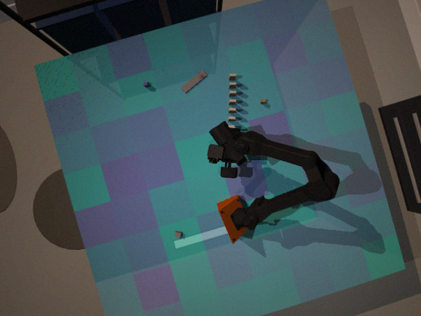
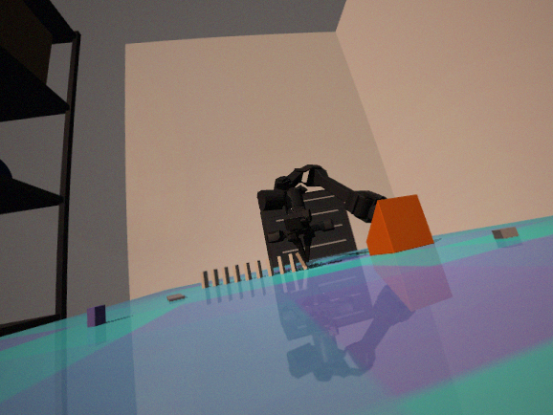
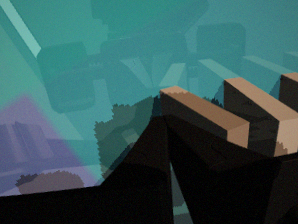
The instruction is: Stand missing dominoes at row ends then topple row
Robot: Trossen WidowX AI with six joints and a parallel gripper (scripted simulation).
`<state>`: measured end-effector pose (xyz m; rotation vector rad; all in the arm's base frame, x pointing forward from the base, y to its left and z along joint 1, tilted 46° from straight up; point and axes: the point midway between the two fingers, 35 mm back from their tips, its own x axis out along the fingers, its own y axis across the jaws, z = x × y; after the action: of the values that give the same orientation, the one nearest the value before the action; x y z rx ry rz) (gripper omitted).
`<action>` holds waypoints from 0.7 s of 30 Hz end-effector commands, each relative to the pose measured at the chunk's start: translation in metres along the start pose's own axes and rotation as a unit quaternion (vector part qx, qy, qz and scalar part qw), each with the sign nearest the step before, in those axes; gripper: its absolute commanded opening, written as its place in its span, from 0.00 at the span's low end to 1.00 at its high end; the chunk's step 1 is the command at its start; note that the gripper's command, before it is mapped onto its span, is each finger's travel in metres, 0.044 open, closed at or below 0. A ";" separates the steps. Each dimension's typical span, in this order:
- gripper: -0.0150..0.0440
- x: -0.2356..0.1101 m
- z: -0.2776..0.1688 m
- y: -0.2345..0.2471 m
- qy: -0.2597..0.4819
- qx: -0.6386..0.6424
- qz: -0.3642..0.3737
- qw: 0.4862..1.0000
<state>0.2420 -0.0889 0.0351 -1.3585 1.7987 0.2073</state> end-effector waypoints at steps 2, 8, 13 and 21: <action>0.25 -0.006 0.002 0.000 -0.004 0.005 0.003 1.000; 0.25 -0.044 0.002 -0.017 -0.002 0.005 0.003 1.000; 0.25 -0.059 -0.002 -0.024 0.002 0.000 0.000 1.000; 0.25 -0.059 -0.002 -0.024 0.002 0.000 0.000 1.000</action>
<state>0.2623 -0.0580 0.0835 -1.3631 1.8056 0.2132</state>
